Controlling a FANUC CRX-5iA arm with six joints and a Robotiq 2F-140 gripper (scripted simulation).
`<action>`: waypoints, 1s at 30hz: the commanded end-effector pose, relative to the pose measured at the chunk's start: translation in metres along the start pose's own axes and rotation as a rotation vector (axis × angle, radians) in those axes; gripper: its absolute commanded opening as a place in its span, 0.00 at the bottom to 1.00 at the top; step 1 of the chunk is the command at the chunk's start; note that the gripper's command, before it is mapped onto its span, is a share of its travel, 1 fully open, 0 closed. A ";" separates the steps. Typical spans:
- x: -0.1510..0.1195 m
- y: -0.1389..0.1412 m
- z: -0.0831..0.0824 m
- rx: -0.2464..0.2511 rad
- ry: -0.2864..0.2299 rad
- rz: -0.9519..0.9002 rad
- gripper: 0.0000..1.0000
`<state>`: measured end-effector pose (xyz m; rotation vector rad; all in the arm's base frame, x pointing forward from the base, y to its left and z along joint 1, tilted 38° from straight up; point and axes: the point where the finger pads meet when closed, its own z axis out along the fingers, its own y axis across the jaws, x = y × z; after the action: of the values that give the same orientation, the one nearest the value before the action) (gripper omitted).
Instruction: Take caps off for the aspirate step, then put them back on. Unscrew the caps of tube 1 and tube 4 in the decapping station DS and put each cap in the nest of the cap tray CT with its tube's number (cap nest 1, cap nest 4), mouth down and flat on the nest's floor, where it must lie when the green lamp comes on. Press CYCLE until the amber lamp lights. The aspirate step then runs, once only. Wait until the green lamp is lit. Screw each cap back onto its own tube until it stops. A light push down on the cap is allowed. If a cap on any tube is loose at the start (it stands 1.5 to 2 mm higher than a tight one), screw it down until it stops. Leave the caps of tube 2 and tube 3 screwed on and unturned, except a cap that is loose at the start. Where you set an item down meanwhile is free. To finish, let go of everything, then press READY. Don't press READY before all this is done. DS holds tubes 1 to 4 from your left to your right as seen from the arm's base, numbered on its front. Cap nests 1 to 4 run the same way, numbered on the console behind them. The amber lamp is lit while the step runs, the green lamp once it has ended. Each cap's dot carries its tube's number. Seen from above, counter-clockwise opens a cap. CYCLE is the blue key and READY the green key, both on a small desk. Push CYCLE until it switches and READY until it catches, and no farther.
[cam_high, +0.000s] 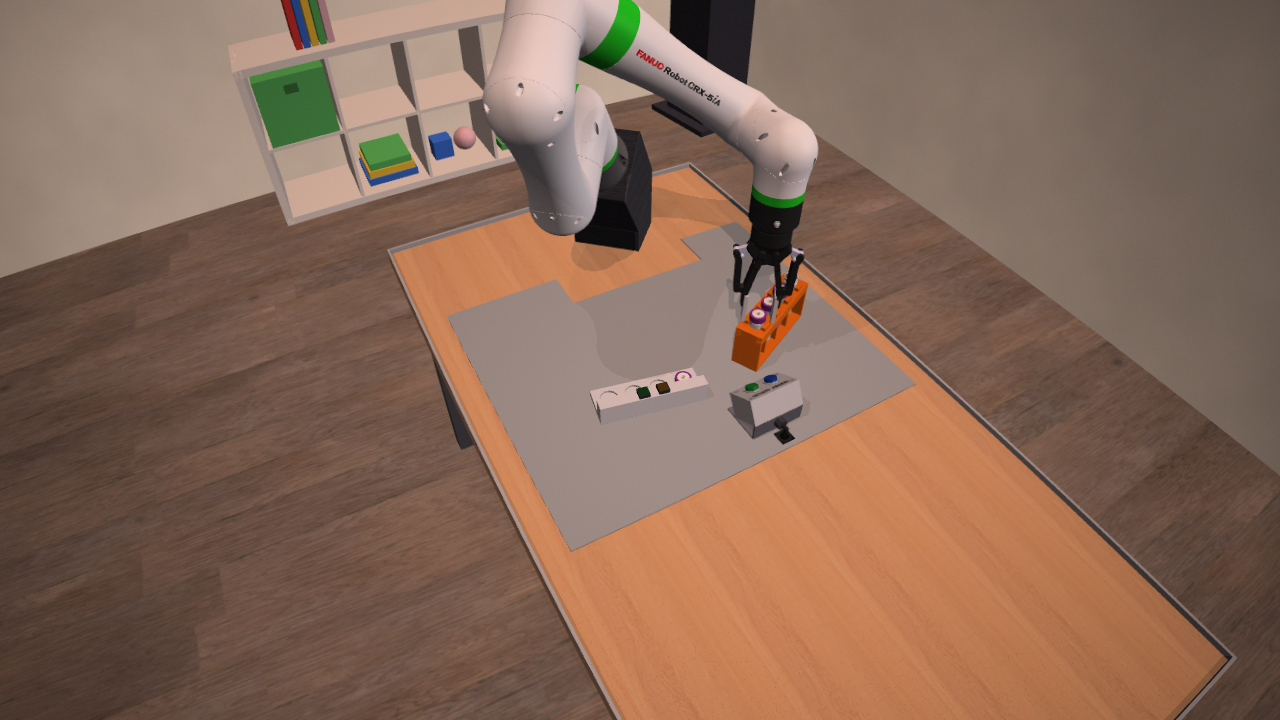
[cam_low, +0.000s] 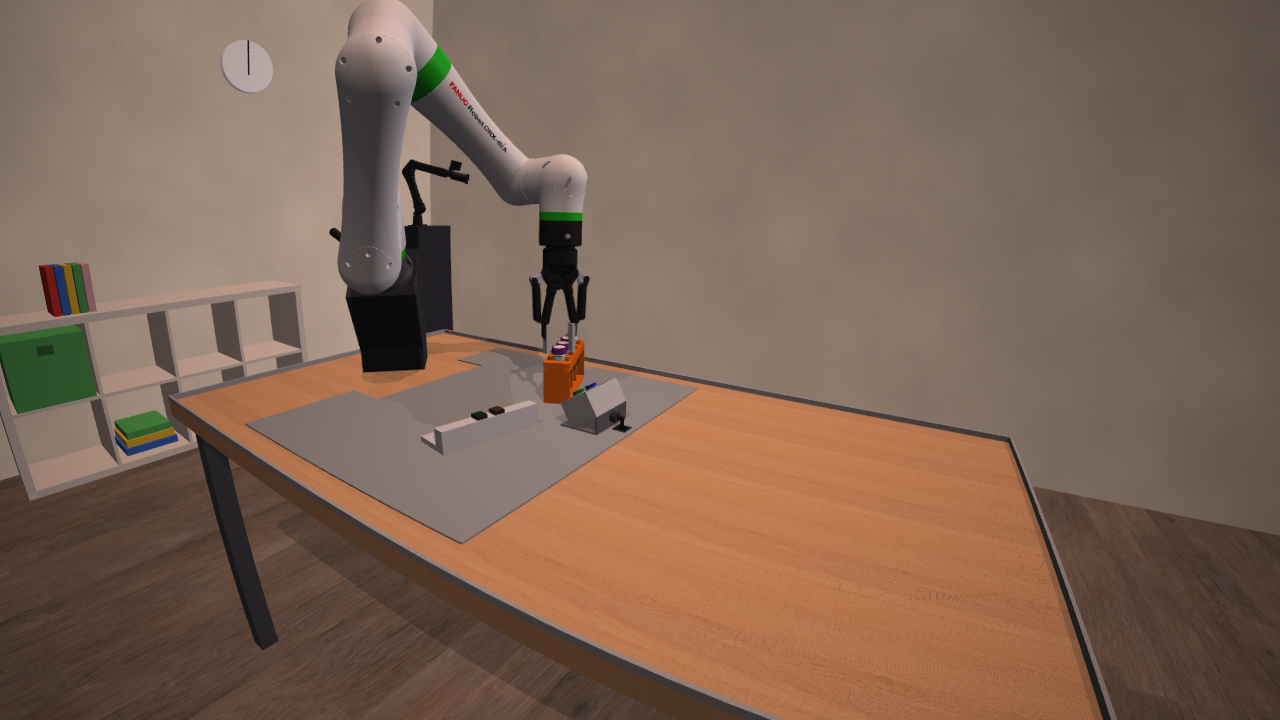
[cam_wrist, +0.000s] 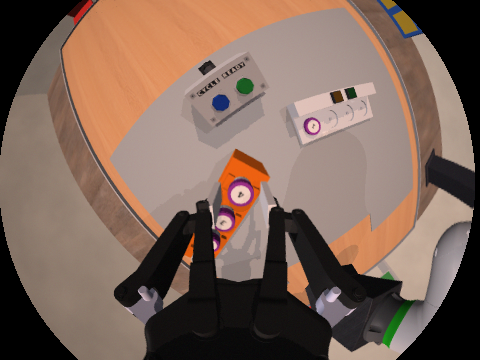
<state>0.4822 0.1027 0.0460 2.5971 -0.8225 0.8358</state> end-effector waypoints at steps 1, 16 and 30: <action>0.000 0.000 0.000 0.000 0.000 0.000 0.35; 0.000 0.000 0.000 0.000 0.000 0.667 0.35; 0.000 0.000 0.000 0.000 0.000 0.785 0.00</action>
<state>0.4821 0.1027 0.0460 2.2415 -1.8844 0.9998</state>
